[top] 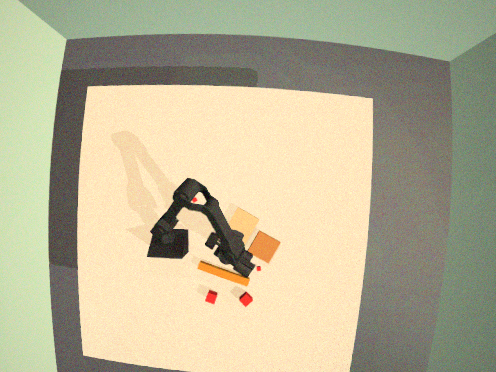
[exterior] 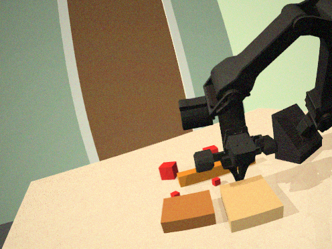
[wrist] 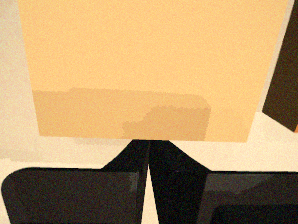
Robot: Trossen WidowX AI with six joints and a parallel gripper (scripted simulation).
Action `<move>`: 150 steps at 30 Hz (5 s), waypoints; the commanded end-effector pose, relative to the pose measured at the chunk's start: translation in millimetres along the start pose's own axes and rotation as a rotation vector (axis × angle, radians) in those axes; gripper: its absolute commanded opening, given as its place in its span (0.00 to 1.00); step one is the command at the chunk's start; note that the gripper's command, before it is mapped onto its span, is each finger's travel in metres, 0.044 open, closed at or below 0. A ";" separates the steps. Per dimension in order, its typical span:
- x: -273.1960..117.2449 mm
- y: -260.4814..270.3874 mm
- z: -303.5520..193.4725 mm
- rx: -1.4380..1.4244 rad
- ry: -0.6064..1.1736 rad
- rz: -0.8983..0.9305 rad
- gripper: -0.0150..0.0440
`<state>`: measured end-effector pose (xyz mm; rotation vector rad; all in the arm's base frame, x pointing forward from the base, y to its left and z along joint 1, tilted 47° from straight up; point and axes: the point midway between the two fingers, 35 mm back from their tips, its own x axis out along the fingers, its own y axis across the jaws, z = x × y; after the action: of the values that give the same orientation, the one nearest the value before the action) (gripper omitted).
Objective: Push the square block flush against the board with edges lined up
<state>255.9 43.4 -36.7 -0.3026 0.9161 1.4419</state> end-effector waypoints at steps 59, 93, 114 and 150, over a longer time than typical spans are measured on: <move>-55.5 9.1 -3.9 0.367 -0.008 -0.011 0.25; -55.3 76.4 87.9 1.526 -0.002 0.012 0.25; -0.5 76.3 93.0 1.574 -0.005 0.019 0.25; -0.9 75.8 94.2 1.574 -0.004 0.017 0.25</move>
<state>223.4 118.5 48.2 0.8658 1.7340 0.4012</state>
